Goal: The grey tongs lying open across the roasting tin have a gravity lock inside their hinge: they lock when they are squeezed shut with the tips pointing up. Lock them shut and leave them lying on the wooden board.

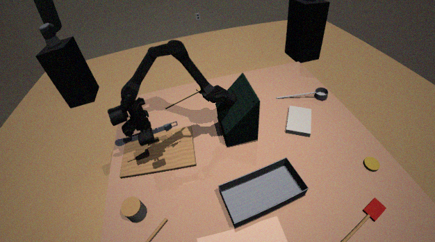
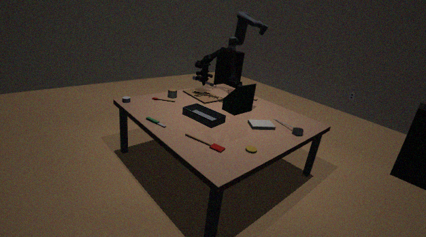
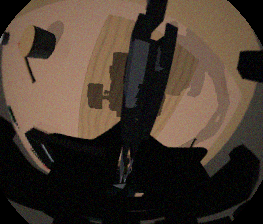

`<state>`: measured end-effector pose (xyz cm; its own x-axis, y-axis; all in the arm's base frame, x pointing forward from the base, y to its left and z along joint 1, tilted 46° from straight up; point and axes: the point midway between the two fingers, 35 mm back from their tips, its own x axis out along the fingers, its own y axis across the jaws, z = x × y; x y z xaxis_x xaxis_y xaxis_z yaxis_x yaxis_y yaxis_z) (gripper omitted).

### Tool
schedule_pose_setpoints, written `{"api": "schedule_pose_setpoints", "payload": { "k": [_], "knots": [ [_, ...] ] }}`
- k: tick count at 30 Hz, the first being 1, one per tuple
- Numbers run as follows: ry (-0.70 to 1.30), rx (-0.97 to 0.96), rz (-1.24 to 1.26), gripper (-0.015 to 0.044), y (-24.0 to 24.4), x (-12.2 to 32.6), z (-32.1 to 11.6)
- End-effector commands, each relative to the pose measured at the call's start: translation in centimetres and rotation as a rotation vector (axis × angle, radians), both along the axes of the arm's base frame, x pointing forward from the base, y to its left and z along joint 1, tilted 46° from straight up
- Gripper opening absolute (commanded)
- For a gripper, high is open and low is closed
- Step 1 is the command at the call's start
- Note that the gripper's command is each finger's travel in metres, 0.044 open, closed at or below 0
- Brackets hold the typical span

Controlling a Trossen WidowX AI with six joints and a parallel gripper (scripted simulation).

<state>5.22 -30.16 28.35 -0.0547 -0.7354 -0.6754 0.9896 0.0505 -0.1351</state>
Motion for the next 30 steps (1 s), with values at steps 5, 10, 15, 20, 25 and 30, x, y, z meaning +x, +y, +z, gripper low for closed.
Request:
{"api": "schedule_pose_setpoints", "payload": {
  "k": [5, 10, 15, 20, 25, 30],
  "knots": [
    [0.002, 0.004, 0.006, -0.0150, -0.9, 0.0, -1.0],
    [0.002, 0.004, 0.006, -0.0150, -1.5, -0.1, -1.6],
    [0.003, 0.004, 0.007, -0.0150, -2.0, -0.2, -2.2],
    [0.003, 0.003, 0.007, -0.0150, -2.6, -0.3, -2.8],
    [0.004, 0.003, 0.007, -0.0150, -3.1, -0.4, -3.4],
    [0.004, 0.003, 0.007, -0.0150, -3.6, -0.5, -4.0]
  ]
}}
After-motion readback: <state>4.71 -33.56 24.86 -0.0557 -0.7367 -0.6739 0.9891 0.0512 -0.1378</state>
